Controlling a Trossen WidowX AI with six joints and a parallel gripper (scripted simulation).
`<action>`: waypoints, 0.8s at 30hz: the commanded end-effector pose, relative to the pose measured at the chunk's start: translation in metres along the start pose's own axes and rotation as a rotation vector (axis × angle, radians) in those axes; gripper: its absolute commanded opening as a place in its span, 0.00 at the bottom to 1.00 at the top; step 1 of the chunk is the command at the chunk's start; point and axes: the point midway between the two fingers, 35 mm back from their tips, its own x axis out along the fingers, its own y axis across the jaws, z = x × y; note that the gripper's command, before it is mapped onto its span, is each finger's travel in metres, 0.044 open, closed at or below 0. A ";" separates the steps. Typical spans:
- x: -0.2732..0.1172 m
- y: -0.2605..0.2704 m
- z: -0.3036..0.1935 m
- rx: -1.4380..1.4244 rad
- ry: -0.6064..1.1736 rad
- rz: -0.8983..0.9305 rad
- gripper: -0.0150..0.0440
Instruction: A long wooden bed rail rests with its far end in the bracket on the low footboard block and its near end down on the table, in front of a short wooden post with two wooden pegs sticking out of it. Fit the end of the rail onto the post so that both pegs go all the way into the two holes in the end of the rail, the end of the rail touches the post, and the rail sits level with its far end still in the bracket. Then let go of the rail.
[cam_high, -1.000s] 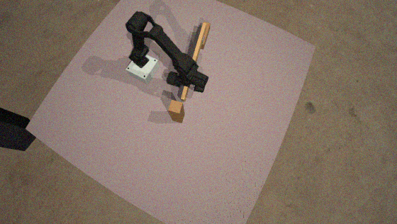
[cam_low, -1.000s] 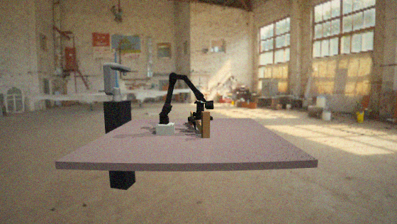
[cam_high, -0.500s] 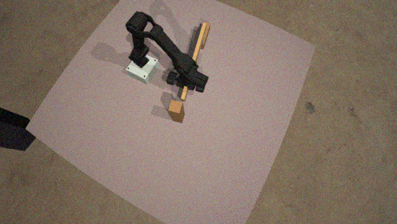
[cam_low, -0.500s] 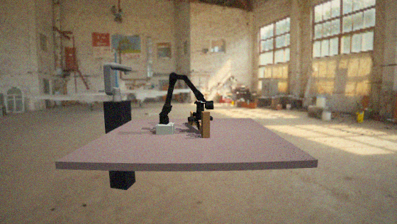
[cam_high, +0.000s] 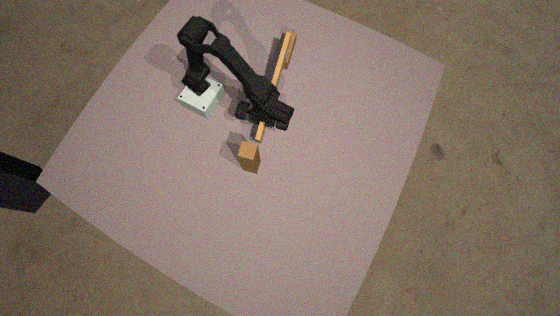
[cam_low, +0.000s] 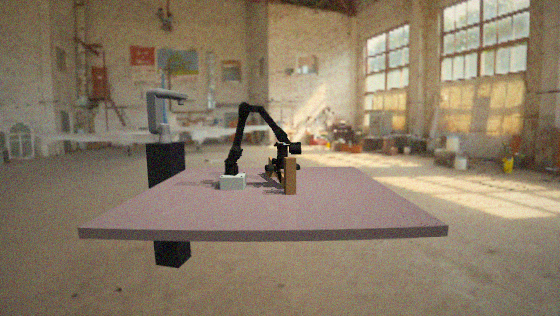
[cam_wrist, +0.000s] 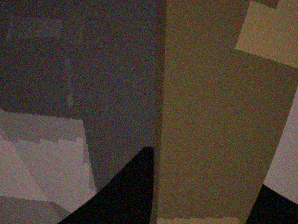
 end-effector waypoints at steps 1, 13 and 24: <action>-0.001 0.000 0.000 -0.003 0.003 0.000 0.25; -0.008 0.000 0.000 -0.003 0.003 0.000 0.25; -0.013 -0.001 0.000 -0.003 0.003 0.000 0.25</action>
